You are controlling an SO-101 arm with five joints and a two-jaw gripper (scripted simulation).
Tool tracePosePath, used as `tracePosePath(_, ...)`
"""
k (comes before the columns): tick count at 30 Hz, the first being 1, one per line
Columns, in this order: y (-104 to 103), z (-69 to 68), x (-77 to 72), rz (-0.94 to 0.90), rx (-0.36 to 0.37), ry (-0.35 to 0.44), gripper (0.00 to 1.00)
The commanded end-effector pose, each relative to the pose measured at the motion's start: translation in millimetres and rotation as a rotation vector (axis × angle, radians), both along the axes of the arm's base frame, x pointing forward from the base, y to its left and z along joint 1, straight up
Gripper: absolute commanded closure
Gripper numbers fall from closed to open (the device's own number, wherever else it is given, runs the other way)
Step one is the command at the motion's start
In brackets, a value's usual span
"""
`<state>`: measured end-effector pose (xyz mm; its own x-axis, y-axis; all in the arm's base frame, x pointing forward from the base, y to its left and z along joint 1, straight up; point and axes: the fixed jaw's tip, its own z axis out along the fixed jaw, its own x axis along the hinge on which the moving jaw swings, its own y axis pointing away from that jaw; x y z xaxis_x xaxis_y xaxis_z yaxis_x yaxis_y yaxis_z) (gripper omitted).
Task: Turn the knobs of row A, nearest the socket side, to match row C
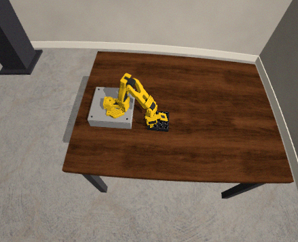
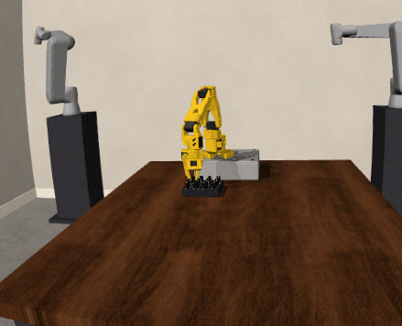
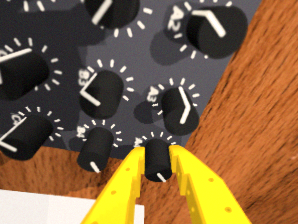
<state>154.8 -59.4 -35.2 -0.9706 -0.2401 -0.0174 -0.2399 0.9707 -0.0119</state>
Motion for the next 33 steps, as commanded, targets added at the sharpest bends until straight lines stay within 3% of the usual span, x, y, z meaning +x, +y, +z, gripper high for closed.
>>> tracePosePath(1, 0.5, -2.3, -3.8, 0.059, 0.007, 0.021, 0.99)
tracePosePath(33, -1.0, -2.3, -6.2, 0.548, 0.003, 0.023, 0.99)
